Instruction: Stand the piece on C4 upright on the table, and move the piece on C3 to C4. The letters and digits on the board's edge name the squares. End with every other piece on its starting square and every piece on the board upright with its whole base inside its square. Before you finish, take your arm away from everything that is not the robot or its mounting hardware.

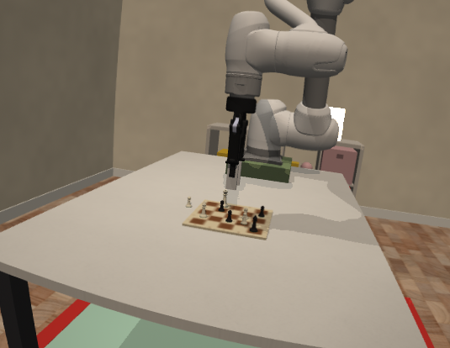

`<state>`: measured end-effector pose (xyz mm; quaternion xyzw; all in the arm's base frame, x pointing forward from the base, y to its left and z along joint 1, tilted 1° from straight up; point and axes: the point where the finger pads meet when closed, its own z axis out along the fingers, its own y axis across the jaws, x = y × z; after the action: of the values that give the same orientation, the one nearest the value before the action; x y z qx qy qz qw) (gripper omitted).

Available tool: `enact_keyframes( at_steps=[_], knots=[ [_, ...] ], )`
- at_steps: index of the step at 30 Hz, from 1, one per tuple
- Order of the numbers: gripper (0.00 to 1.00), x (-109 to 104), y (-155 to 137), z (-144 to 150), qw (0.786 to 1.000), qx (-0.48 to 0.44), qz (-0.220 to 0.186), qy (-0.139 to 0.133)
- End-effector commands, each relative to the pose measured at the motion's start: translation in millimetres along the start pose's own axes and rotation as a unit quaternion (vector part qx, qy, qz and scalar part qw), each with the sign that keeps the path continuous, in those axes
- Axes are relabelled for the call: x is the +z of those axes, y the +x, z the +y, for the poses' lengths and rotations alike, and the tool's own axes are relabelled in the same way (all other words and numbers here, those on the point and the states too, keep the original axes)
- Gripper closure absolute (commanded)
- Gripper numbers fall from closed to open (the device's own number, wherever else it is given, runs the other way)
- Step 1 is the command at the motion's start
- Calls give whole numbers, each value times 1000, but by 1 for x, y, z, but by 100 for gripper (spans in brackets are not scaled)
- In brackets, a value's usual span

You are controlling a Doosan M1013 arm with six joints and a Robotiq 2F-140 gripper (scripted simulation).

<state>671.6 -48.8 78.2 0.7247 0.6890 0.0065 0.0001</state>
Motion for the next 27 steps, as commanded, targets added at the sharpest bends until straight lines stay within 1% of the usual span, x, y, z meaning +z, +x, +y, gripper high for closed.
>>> enact_keyframes(
  at_steps=[1, 22, 27],
  knots=[
    [0, -1, 0, 0, 1000, 0, 0, 0],
    [0, -1, 0, 0, 1000, 0, 0, 0],
    [0, -6, 0, 0, 1000, 0, 0, 0]
  ],
)
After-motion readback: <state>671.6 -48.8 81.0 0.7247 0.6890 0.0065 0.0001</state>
